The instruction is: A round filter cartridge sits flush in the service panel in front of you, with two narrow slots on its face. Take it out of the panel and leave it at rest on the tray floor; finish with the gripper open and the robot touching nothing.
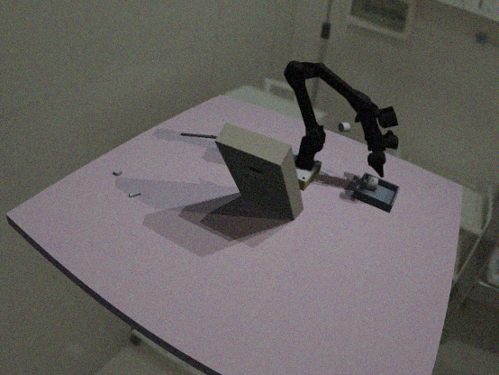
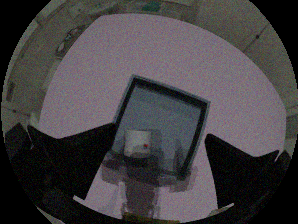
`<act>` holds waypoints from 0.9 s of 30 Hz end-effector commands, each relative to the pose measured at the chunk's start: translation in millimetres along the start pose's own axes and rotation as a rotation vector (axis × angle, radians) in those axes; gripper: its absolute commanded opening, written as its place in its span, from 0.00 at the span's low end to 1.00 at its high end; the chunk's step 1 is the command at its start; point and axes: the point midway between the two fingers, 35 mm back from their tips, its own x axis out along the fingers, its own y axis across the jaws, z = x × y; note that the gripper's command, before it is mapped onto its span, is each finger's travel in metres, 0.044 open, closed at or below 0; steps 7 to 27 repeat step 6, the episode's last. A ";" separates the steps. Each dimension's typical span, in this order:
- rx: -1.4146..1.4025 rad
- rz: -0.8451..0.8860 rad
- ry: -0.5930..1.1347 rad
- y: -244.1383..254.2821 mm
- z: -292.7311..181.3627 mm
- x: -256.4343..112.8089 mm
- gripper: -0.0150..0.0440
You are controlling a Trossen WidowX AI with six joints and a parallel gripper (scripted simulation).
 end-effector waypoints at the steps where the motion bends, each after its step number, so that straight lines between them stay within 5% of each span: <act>1: -0.001 0.000 0.000 0.0 0.2 0.2 1.00; 27: -0.001 0.000 0.000 0.0 0.2 0.2 1.00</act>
